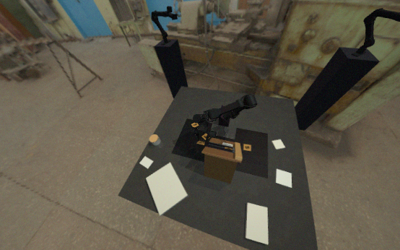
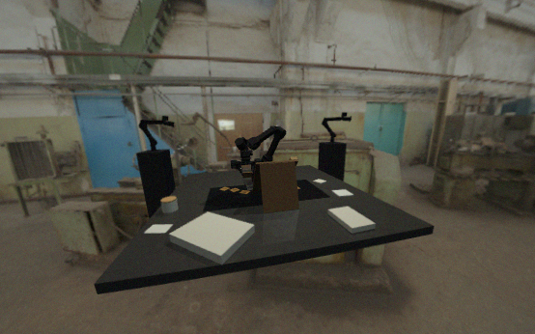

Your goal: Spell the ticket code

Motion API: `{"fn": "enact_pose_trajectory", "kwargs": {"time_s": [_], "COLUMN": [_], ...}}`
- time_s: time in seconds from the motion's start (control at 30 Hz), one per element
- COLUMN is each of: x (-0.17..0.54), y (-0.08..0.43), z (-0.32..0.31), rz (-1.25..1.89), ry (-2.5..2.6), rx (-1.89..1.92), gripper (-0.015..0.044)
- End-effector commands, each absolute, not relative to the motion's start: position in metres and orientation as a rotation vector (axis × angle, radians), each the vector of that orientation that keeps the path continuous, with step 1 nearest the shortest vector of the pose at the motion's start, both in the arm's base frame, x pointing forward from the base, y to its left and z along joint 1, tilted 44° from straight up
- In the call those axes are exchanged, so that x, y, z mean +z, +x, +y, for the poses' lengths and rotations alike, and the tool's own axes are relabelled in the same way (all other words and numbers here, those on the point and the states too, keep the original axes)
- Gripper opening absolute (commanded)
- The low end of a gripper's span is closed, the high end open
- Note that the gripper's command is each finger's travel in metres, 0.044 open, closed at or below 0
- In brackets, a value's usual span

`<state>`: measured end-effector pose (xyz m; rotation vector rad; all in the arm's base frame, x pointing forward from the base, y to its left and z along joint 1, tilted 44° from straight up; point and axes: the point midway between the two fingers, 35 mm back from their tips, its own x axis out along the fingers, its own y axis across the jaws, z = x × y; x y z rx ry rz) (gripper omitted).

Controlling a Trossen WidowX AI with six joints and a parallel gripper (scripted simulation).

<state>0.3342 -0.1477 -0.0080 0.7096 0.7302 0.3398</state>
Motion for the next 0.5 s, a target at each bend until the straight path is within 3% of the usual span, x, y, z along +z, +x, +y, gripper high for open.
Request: {"fn": "enact_pose_trajectory", "kwargs": {"time_s": [0.0,0.47], "x": [-0.0033,0.0015], "y": [0.3350,0.3348], "z": [-0.1476,-0.1425], "rz": [0.725,0.725], "ry": [0.701,0.702], "rx": [0.335,0.335], "gripper": [0.0000,0.0000]}}
